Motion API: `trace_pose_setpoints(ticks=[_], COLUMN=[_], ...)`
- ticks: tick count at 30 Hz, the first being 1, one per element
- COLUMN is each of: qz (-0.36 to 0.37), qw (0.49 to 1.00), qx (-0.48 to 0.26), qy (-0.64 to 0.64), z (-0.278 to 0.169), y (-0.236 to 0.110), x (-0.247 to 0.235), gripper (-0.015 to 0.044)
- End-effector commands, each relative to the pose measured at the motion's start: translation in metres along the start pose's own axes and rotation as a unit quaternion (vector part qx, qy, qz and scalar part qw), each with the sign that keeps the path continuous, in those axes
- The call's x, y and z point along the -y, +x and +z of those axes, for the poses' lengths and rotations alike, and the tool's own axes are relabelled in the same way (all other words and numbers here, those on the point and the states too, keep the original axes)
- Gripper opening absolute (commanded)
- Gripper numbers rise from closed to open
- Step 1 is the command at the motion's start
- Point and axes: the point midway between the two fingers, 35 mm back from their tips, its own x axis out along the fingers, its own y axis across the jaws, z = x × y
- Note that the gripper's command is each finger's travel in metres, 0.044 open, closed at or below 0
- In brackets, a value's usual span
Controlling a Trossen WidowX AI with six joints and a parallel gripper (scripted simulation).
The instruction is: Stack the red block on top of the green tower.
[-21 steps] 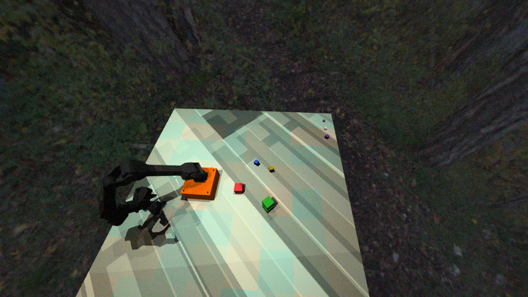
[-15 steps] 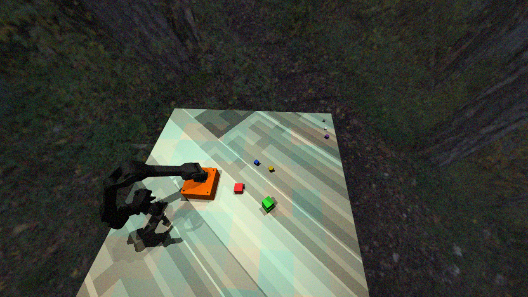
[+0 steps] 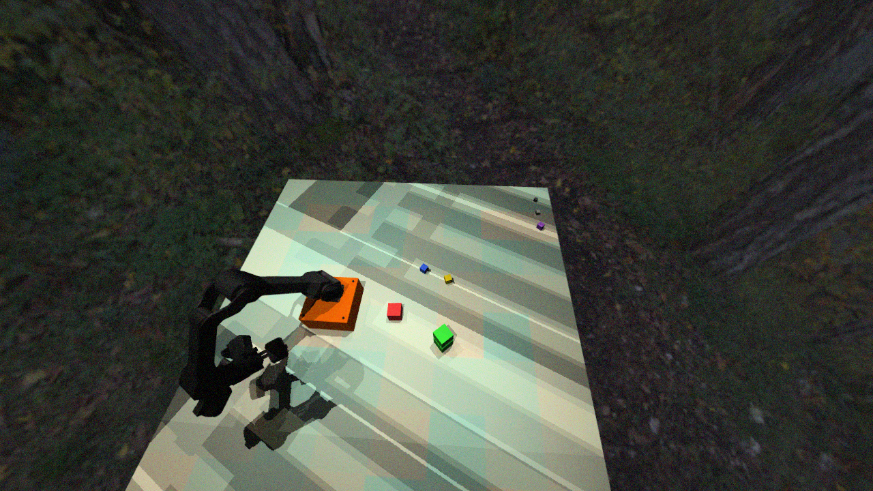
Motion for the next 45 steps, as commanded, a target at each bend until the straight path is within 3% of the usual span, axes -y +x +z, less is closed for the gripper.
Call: trace_pose_setpoints(ticks=[1,11,22,32,45], qz=[0.020,0.084,0.139,0.176,0.189], qw=[0.996,0.937,0.796,0.605,0.285], qx=[0.000,0.014,0.045,0.079,0.137], qy=[-0.084,-0.339,-0.587,-0.772,-0.930], z=[-0.016,-0.060,-0.093,-0.106,-0.102], y=[-0.008,-0.029,-0.041,-0.042,-0.029], x=[0.015,0.065,0.133,0.198,0.280], gripper=[0.0440,0.0440,0.0440,0.0440,0.0440])
